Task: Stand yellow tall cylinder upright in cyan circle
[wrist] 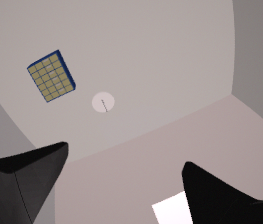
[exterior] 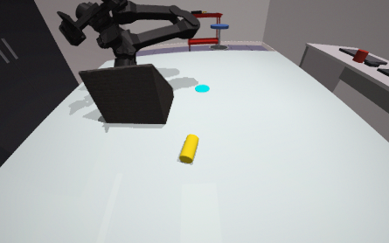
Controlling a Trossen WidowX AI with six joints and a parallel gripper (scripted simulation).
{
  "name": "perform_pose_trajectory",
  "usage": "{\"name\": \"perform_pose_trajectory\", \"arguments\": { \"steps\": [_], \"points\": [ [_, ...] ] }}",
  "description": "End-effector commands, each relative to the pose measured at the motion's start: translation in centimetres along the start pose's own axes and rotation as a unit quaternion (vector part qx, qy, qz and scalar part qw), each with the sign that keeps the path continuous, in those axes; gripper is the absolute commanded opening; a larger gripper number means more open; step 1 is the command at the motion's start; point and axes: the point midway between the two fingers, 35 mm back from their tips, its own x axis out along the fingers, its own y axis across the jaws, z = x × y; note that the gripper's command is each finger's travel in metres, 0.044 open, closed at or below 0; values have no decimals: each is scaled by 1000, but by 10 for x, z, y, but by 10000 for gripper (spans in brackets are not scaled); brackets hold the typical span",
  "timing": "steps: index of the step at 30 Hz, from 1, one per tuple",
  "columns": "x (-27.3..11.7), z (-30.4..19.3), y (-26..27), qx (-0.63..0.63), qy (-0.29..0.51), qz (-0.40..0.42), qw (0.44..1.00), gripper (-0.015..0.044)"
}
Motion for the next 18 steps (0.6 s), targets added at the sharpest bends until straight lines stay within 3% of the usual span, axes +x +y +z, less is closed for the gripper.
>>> {"name": "perform_pose_trajectory", "arguments": {
  "steps": [1,4,18],
  "points": [
    [1,0,0,-3,-2,-2,1000,374],
    [7,5,-5,-55,-30,-23,998,309],
    [23,10,-23,-380,-115,-133,908,309]
  ]
}}
